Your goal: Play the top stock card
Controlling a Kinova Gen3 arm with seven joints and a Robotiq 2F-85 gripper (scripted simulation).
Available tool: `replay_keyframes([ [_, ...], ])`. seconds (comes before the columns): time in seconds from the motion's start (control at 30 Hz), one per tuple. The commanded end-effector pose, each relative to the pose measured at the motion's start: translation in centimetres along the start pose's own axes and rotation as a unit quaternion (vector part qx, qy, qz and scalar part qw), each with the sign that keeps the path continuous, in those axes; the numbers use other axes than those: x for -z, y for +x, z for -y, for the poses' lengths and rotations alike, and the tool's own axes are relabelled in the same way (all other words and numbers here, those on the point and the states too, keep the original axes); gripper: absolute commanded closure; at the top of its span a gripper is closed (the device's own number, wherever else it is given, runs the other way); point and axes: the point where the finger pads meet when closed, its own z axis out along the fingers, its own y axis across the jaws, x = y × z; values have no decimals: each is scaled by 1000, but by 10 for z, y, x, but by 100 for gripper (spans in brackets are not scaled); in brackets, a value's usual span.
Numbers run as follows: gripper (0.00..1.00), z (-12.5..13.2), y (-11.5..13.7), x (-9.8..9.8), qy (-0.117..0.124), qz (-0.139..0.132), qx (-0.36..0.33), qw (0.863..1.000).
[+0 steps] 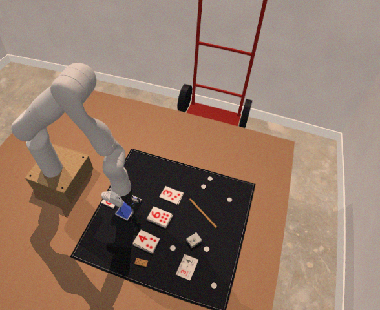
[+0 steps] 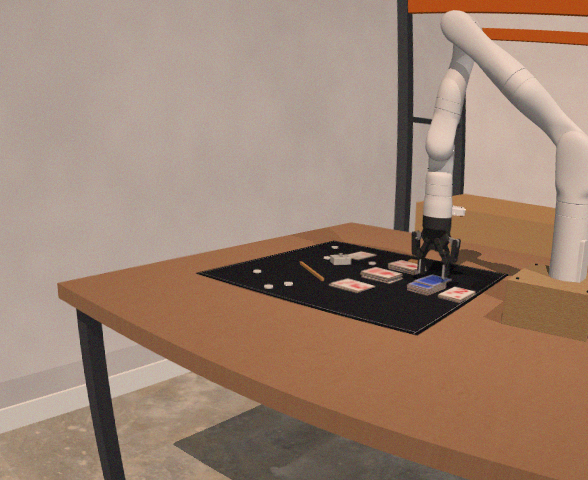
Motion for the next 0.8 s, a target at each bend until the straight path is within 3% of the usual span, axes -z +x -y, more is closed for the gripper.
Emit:
replay_keyframes([
  [0.0, 28, 1, 0, 1, 1, 0, 0, 1000],
  [0.77, 28, 1, 0, -5, 1, 0, 0, 1000],
])
